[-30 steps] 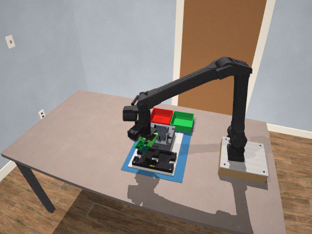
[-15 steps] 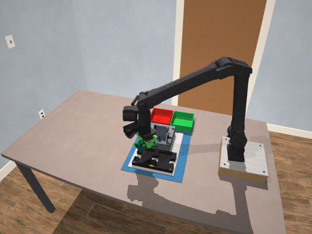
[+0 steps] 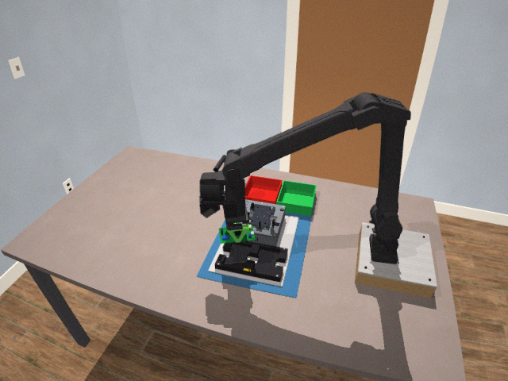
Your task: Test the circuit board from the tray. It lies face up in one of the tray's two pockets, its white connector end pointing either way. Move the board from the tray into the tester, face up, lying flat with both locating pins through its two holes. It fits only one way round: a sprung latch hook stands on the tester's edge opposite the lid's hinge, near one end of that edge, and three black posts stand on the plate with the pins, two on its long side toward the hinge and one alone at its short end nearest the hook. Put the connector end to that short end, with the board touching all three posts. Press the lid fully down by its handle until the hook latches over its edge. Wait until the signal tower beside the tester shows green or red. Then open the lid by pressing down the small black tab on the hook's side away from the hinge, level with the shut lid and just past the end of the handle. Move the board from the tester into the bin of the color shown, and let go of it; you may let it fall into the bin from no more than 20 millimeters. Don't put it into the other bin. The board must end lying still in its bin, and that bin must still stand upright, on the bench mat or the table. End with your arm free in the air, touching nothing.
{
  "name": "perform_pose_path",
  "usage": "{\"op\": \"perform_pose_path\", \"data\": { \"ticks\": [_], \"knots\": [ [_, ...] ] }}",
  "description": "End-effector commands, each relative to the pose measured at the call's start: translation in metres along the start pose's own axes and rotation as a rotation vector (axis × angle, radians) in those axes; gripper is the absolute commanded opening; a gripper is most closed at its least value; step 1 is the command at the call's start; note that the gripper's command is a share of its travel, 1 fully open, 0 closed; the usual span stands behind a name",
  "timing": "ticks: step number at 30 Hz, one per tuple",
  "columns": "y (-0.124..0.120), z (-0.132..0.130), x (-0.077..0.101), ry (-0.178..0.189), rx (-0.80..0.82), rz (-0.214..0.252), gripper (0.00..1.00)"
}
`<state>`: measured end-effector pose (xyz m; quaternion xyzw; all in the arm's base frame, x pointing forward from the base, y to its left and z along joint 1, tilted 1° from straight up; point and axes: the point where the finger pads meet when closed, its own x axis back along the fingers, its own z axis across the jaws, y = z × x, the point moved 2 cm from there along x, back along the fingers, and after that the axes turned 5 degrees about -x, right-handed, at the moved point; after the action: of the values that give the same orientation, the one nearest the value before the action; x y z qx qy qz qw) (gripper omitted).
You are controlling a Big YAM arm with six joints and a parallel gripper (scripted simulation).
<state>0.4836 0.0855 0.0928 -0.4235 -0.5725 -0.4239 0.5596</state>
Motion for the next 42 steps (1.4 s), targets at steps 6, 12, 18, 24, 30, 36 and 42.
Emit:
{"op": "perform_pose_path", "data": {
  "ticks": [6,12,18,24,30,36,42],
  "knots": [
    [0.0041,-0.0003,0.0135,-0.002,-0.358,-0.020,0.72],
    [0.0040,-0.0003,0.0135,-0.001,-0.491,-0.021,0.72],
    [0.0040,-0.0004,0.0134,0.000,-0.711,-0.021,0.72],
    [0.0038,-0.0004,0.0133,0.002,-0.924,-0.020,0.72],
    [0.0037,-0.0004,0.0132,0.003,-1.086,-0.020,0.72],
    [0.0035,-0.0005,0.0130,0.005,-1.312,-0.019,0.72],
    [0.0034,-0.0005,0.0128,0.006,-1.511,-0.019,0.72]
  ]
}}
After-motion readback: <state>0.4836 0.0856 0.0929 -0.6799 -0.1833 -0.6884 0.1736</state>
